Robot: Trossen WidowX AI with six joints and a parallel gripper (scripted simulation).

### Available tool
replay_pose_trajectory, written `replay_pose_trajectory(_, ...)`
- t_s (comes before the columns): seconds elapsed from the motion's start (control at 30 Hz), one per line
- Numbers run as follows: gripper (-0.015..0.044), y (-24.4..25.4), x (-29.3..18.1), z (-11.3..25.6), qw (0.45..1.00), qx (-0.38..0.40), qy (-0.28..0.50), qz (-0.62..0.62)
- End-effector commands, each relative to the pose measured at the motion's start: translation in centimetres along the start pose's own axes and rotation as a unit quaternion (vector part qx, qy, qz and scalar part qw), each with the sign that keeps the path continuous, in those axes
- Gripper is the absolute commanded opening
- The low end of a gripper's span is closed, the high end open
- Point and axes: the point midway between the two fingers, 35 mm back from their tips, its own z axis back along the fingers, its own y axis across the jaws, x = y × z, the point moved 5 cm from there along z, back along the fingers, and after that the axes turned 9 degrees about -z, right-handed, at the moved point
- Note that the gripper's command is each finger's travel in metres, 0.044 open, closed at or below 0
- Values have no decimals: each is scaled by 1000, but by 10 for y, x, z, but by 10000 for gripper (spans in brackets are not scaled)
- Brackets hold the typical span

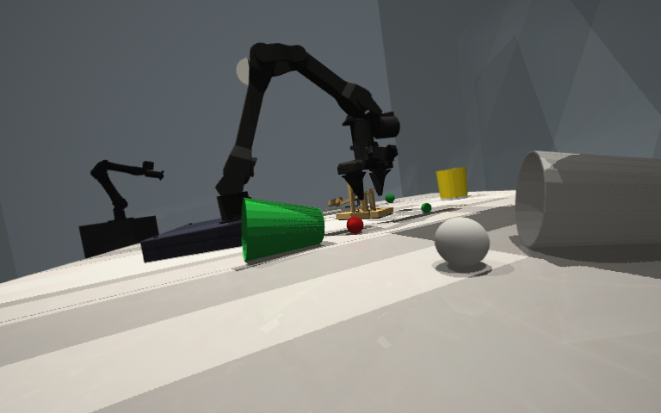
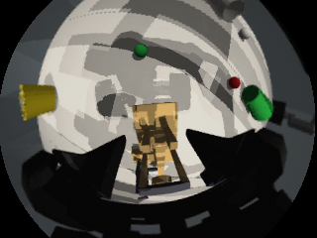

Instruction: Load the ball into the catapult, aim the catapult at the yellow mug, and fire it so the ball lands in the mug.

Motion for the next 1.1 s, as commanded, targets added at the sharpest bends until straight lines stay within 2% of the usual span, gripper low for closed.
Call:
replay_pose_trajectory(0.0, 440, -2, 0, -11, 1000, -6, 0, 3)
replay_pose_trajectory(0.43, 440, -2, -1, -21, 1000, -6, 0, 3)
replay_pose_trajectory(0.8, 151, -2, -1, -18, 1000, -3, 1, 0)
replay_pose_trajectory(1.0, 111, -2, -1, -18, 1000, -3, 1, 0)
replay_pose_trajectory(1.07, 59, -1, -1, -7, 1000, -3, 1, 0)
